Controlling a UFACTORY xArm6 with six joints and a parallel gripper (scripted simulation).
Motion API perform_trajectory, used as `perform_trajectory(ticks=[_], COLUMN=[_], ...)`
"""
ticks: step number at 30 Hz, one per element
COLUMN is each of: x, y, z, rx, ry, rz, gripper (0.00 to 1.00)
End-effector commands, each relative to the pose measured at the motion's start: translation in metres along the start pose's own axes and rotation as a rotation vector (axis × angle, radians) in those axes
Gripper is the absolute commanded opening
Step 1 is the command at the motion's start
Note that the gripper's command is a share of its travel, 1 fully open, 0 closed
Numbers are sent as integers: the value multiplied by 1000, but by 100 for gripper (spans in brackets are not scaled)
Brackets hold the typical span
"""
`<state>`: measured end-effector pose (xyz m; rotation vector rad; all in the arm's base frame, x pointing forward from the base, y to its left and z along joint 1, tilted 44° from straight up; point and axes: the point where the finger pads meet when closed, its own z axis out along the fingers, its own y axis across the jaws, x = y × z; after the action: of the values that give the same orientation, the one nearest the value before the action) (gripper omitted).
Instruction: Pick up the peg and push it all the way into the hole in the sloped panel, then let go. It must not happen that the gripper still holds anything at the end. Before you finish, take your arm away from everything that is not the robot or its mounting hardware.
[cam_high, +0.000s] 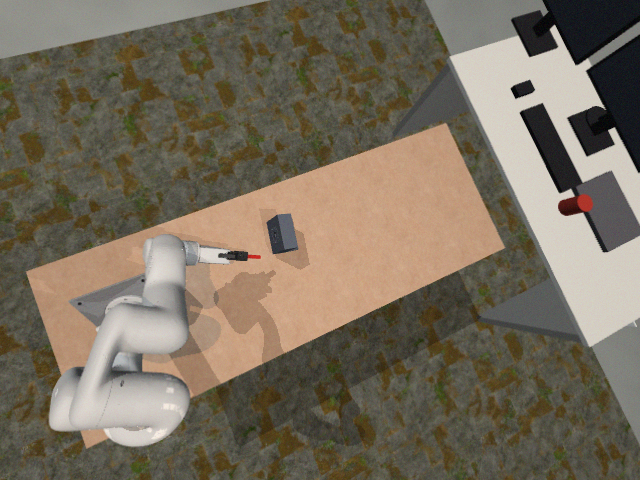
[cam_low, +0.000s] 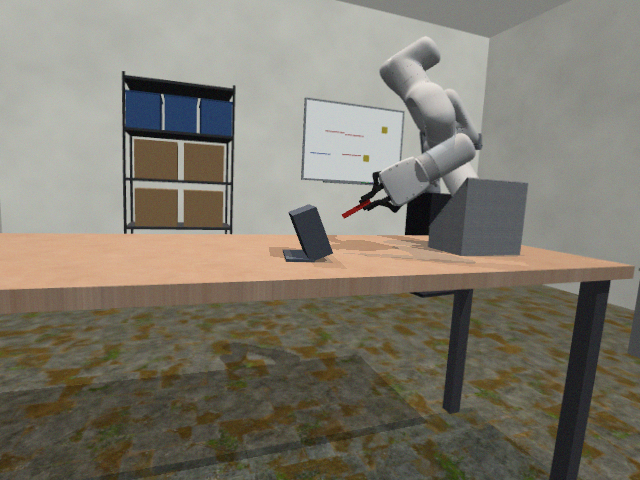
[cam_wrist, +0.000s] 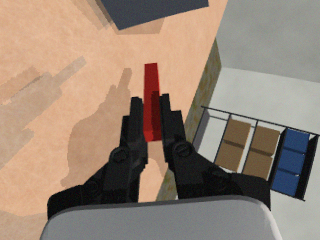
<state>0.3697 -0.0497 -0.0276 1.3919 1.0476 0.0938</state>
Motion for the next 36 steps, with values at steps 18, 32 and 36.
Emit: perform_trajectory(ticks=[18,32,36], x=[50,55,56], y=[-22,-21,-20], z=[-24,-11,-7], rx=[-159,-164,-164], ry=[191,198,198], rz=[-224,-232,-232], gripper=[0,0,0])
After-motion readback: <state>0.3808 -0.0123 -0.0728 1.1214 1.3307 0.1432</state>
